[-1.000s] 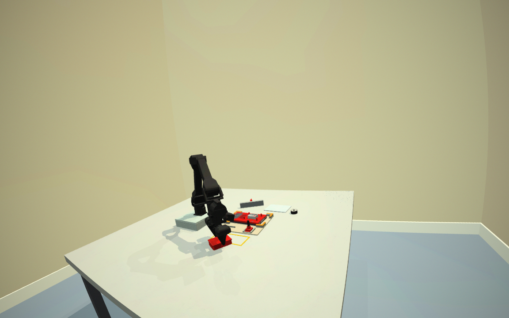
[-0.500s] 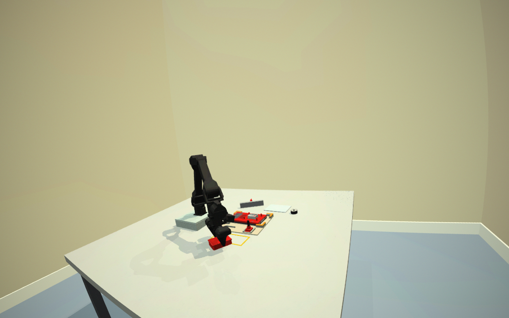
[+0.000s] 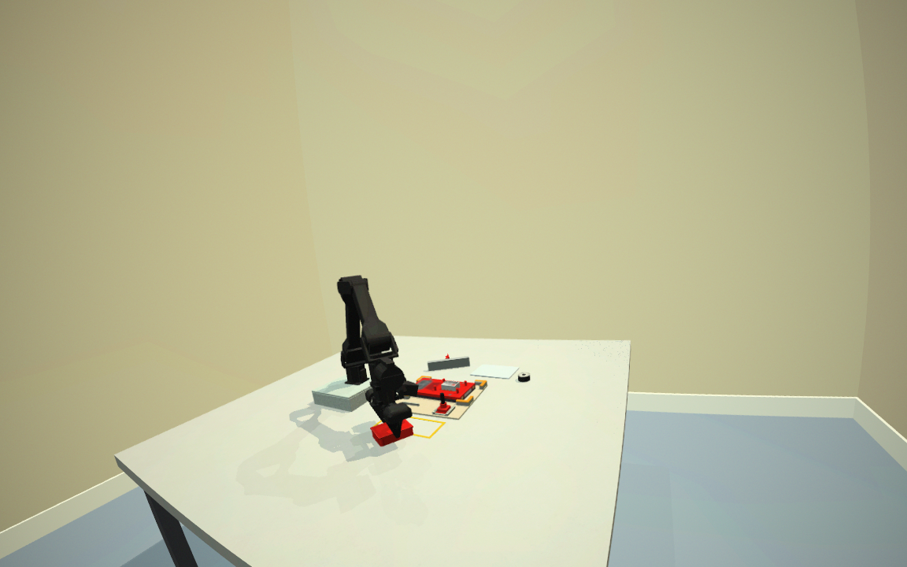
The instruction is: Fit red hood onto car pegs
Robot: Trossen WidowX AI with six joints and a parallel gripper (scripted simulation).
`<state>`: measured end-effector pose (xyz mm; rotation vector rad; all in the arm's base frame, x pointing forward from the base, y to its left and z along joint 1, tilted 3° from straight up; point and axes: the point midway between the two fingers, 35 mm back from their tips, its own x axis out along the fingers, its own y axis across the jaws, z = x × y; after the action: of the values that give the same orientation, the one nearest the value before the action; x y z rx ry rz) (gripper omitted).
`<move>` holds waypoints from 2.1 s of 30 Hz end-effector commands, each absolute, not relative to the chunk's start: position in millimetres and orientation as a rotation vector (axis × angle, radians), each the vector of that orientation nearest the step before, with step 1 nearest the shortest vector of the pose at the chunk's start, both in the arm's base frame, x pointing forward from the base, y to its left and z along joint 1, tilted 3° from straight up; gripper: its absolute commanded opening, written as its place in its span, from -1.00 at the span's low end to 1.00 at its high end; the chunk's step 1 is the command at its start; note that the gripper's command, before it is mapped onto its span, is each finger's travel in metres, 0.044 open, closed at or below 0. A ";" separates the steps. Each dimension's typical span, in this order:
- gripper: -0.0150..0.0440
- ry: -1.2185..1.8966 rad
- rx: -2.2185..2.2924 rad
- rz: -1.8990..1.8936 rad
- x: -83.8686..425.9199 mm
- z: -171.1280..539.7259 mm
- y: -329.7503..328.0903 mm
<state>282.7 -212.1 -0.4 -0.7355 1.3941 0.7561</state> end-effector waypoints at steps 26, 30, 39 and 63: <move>-0.49 1.395 -0.735 0.756 281.0 73.2 -214.5; -0.49 1.395 -0.735 0.756 280.7 84.0 -214.8; -0.49 1.395 -0.735 0.756 280.4 97.5 -215.2; -0.49 1.469 -0.487 0.524 320.0 97.8 -142.1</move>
<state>316.1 -152.4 95.9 -0.5182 1.4620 0.5572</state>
